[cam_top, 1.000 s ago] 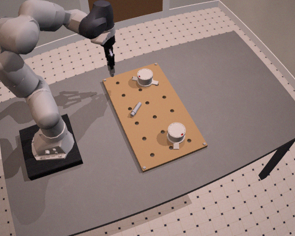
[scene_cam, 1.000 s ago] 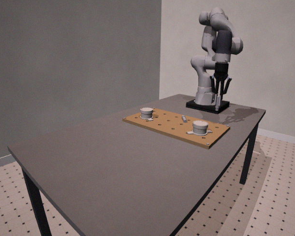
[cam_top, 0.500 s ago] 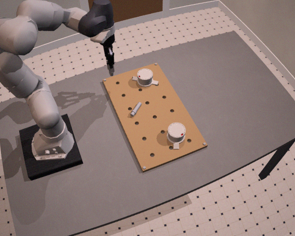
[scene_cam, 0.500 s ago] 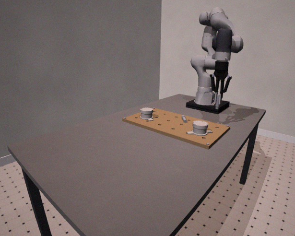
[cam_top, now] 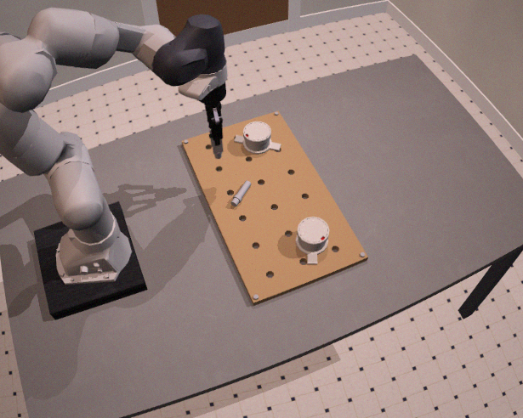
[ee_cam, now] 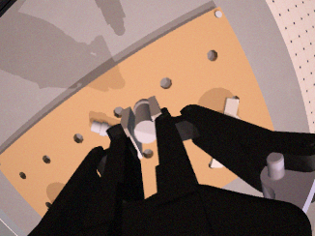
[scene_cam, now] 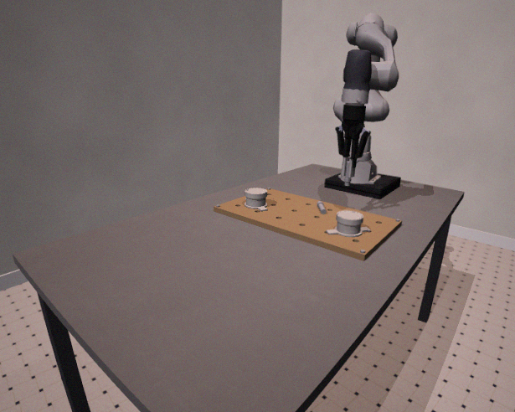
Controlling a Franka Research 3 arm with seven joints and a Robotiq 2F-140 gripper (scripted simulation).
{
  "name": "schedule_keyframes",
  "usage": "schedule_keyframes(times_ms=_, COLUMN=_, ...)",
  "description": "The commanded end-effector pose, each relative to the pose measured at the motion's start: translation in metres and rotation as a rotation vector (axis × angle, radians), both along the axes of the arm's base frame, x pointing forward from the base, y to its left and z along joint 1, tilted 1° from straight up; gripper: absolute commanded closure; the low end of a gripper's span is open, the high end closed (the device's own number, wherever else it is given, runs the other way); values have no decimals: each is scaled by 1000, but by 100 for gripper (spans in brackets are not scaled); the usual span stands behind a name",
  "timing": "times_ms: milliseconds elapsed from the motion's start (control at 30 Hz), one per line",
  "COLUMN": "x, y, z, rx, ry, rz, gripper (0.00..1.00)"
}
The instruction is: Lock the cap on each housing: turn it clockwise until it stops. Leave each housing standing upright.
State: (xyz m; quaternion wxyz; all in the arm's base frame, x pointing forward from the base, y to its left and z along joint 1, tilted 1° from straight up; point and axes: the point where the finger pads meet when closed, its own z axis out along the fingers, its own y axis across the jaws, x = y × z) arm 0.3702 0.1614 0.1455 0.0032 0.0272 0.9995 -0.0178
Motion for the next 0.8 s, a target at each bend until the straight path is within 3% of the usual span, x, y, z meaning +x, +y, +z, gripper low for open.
schedule_keyframes(times_ms=0, x=9, y=-69, z=3, rx=15, ry=3, rz=130, gripper=90)
schedule_keyframes(times_ms=33, x=12, y=-88, z=3, rx=15, ry=3, rz=130, gripper=90)
schedule_keyframes(times_ms=100, x=12, y=-88, z=3, rx=15, ry=3, rz=130, gripper=90)
schedule_keyframes(times_ms=133, x=17, y=-135, z=4, rx=15, ry=3, rz=130, gripper=90)
schedule_keyframes(times_ms=200, x=20, y=-152, z=6, rx=15, ry=3, rz=130, gripper=90)
schedule_keyframes(times_ms=767, x=20, y=-152, z=1, rx=15, ry=3, rz=130, gripper=90)
